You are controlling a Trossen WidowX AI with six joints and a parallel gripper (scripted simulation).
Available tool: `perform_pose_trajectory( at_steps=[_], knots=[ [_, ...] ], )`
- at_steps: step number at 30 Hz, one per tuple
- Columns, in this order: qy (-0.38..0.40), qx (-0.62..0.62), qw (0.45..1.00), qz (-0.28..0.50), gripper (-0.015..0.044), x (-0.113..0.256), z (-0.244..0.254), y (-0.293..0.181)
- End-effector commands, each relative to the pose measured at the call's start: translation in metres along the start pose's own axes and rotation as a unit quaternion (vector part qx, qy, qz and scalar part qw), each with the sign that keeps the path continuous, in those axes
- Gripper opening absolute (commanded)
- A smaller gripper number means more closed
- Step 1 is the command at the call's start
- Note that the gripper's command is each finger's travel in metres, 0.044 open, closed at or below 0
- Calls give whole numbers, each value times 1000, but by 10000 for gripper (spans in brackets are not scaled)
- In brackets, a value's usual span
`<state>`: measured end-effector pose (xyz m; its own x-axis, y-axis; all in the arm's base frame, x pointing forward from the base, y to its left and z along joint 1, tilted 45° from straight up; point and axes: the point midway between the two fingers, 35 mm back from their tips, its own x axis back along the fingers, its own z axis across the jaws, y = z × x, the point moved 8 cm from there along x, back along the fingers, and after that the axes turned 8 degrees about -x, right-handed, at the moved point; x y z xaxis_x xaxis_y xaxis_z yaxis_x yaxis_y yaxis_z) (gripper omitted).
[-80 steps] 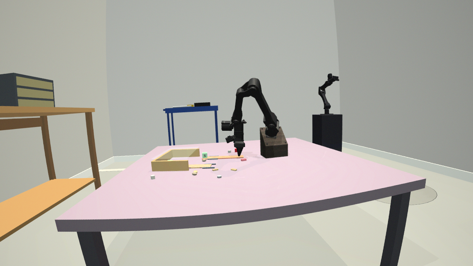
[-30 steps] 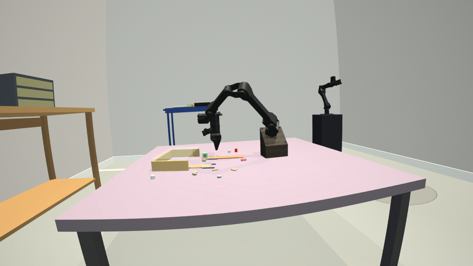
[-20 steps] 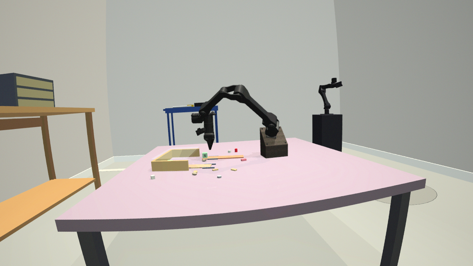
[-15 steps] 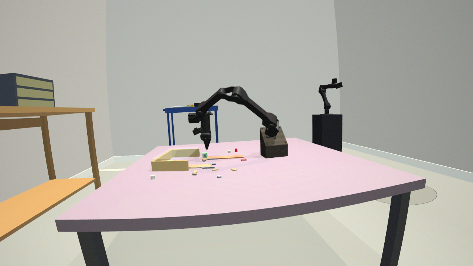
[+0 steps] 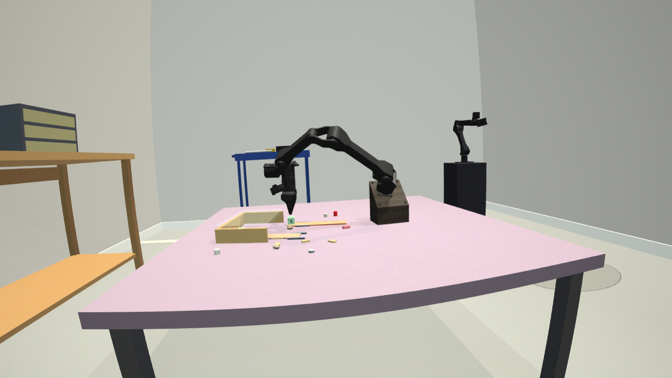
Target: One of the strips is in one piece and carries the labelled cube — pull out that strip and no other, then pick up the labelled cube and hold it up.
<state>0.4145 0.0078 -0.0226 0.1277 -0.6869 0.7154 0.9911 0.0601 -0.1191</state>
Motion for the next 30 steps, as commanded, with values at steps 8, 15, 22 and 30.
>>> perform_pose_trajectory(
  at_steps=[8, 15, 22, 30],
  knots=[
    [2, -2, 1000, 0, 250, -18, 0, 0],
    [3, -2, 1000, 0, 250, -30, 0, 0],
    [3, -2, 1000, 0, 250, -41, 0, -1],
    [1, 0, 1000, 1, 138, -40, 1, 0]
  ],
)
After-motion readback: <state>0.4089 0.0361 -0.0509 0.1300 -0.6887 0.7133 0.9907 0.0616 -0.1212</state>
